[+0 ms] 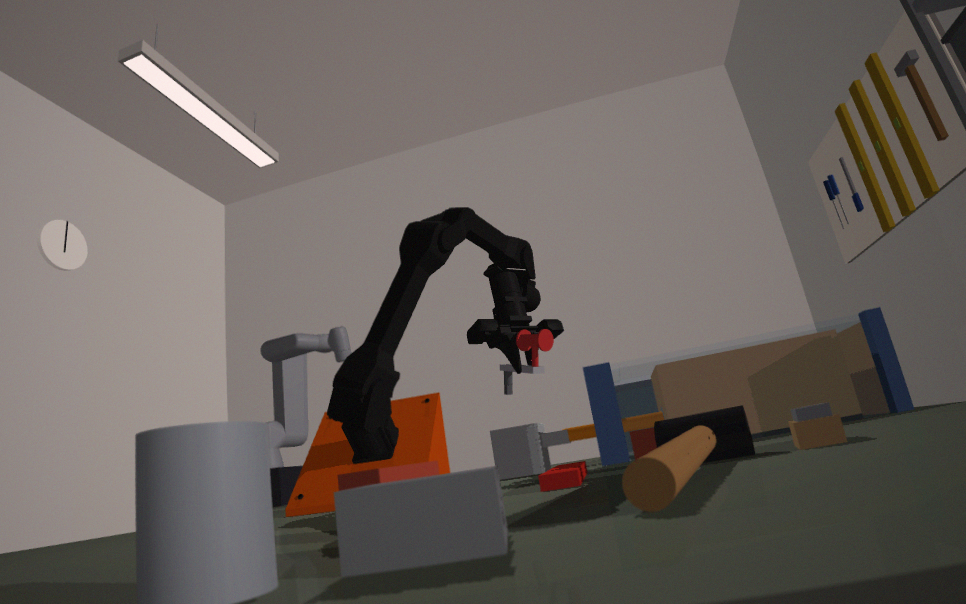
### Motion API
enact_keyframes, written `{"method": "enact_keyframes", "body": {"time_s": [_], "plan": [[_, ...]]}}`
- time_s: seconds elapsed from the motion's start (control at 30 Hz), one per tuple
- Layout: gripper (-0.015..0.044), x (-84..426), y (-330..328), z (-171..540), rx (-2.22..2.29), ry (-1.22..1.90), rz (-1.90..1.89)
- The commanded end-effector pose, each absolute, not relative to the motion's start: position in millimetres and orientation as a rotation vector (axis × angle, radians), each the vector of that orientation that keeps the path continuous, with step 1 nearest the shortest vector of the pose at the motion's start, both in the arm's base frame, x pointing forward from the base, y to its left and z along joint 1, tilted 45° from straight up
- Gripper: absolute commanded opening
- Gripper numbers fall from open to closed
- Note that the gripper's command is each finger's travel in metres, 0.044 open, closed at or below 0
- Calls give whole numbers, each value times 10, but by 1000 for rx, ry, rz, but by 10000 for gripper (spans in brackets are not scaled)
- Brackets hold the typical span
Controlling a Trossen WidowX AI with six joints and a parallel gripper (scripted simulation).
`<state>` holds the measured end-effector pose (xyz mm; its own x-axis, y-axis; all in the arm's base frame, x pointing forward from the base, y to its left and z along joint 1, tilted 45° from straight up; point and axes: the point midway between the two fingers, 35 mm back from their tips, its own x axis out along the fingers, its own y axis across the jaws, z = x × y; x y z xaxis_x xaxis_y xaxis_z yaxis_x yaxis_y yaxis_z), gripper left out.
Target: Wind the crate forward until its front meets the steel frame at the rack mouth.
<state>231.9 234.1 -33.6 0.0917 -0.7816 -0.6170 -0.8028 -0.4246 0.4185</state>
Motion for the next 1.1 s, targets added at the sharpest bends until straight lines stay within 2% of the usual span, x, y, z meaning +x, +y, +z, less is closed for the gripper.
{"method": "enact_keyframes", "body": {"time_s": [0.0, 1.07], "plan": [[0, 2320, 2311, -374, -2313, 1674, 1258], [0, 2273, 2119, -639, -2550, 1715, 980]]}}
